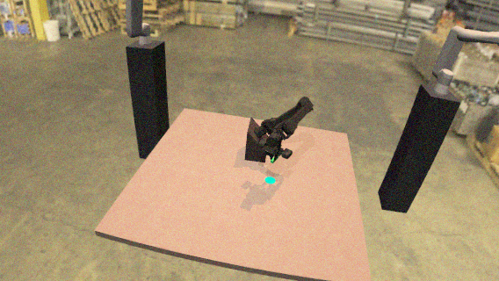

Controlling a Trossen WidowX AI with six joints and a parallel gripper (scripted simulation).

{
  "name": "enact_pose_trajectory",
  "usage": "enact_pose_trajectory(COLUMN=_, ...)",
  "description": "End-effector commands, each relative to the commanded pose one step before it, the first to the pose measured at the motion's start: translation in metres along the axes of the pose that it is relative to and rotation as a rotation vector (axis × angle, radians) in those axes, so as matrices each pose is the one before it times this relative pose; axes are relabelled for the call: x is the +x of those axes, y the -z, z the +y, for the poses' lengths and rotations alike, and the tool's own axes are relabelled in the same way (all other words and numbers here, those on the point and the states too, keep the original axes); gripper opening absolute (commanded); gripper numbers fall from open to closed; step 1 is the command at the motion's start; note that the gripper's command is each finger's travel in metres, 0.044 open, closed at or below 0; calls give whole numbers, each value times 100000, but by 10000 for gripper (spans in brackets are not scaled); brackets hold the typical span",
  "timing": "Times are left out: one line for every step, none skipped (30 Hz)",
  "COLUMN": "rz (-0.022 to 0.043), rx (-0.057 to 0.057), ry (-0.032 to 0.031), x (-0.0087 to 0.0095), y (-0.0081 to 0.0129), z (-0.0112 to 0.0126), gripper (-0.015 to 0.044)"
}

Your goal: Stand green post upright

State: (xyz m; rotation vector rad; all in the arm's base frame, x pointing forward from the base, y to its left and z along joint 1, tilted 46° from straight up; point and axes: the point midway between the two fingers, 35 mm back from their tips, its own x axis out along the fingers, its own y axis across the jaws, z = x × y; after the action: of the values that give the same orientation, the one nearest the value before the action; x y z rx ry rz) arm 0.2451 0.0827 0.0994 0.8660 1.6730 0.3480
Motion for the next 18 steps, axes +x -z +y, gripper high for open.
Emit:
enact_pose_trajectory(rz=-851, rx=-379, ry=2698, x=236, y=239, z=-132, gripper=23)
enact_pose_trajectory(rz=-133, rx=-47, ry=696, x=78, y=33, z=-50, gripper=23)
enact_pose_trajectory(rz=-139, rx=-47, ry=694, x=78, y=33, z=-49, gripper=23)
enact_pose_trajectory(rz=-145, rx=-48, ry=691, x=77, y=32, z=-49, gripper=23)
enact_pose_trajectory(rz=-151, rx=-48, ry=688, x=77, y=32, z=-48, gripper=23)
enact_pose_trajectory(rz=-157, rx=-48, ry=686, x=76, y=31, z=-47, gripper=23)
enact_pose_trajectory(rz=-163, rx=-48, ry=683, x=75, y=30, z=-47, gripper=23)
enact_pose_trajectory(rz=-169, rx=-48, ry=680, x=75, y=30, z=-46, gripper=23)
enact_pose_trajectory(rz=-176, rx=-48, ry=677, x=74, y=29, z=-46, gripper=23)
enact_pose_trajectory(rz=-182, rx=-48, ry=674, x=74, y=29, z=-45, gripper=23)
enact_pose_trajectory(rz=-188, rx=-48, ry=671, x=73, y=28, z=-45, gripper=23)
enact_pose_trajectory(rz=-194, rx=-48, ry=668, x=72, y=28, z=-44, gripper=23)
enact_pose_trajectory(rz=-200, rx=-48, ry=665, x=72, y=27, z=-44, gripper=23)
enact_pose_trajectory(rz=-206, rx=-48, ry=662, x=71, y=27, z=-43, gripper=23)
enact_pose_trajectory(rz=-212, rx=-48, ry=659, x=71, y=26, z=-43, gripper=23)
enact_pose_trajectory(rz=-217, rx=-48, ry=656, x=70, y=26, z=-42, gripper=23)
enact_pose_trajectory(rz=-223, rx=-48, ry=653, x=69, y=25, z=-41, gripper=23)
enact_pose_trajectory(rz=-229, rx=-48, ry=649, x=69, y=25, z=-41, gripper=23)
